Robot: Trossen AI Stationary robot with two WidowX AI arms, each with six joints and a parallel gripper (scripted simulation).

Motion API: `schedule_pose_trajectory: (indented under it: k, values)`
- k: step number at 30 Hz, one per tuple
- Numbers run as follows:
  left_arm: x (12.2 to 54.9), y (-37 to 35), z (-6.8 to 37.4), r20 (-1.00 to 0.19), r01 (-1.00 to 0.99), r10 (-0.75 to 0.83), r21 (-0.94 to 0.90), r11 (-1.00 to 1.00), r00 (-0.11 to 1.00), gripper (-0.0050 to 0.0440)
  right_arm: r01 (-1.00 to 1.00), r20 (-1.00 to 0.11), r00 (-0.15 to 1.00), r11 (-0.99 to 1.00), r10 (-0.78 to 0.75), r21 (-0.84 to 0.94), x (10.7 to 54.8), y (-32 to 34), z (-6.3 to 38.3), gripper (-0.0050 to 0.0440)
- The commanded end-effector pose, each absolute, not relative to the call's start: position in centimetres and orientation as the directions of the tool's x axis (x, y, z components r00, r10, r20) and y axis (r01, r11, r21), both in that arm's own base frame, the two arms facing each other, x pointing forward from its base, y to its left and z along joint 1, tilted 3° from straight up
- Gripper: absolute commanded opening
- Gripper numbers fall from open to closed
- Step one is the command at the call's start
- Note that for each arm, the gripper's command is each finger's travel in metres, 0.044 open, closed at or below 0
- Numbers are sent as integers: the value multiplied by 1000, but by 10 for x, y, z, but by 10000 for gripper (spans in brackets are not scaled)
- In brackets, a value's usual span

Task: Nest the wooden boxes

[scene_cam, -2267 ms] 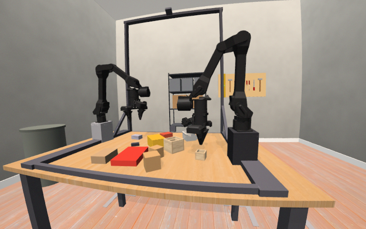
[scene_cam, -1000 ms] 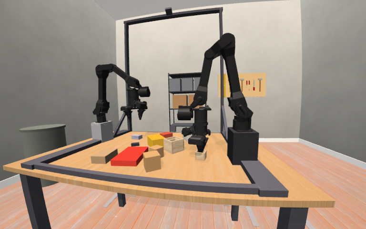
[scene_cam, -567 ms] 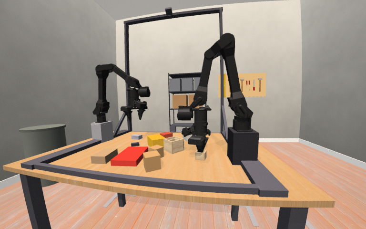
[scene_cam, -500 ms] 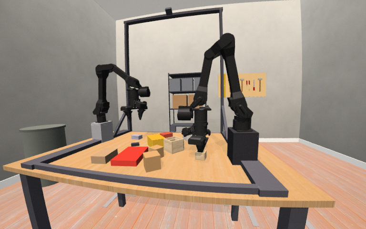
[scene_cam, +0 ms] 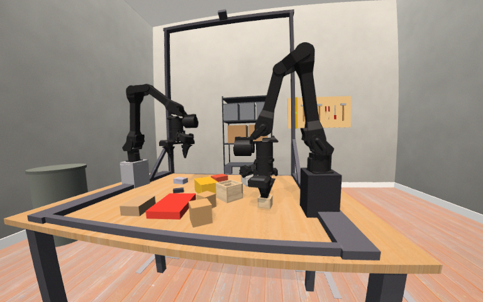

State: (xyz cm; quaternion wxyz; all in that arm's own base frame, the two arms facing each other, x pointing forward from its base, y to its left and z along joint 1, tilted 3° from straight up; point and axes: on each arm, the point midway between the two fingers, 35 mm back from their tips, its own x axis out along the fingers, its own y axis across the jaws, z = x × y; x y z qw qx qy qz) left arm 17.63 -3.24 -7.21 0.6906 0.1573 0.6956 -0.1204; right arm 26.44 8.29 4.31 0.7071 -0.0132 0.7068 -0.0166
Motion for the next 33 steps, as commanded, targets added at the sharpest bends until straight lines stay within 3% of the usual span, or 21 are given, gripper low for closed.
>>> schedule_pose_trajectory:
  k: [1, 12, 23, 33]
  values:
    - [186, -36, -50, -998, 382, 46, 57, 923, 38, 170, 6, -999, 23, 999, -34, -34, 268, 84, 49, 400]
    - [183, -37, -20, -998, 382, 45, 57, 923, 39, 170, 6, -999, 23, 999, -34, -34, 268, 84, 49, 400]
    - [191, -41, -23, -999, 383, 47, 53, 922, 25, 170, 6, -999, 23, 999, -34, -34, 268, 84, 49, 400]
    - [225, -64, -10, -999, 382, 44, 51, 923, 27, 170, 6, -999, 23, 999, -34, -34, 268, 84, 49, 400]
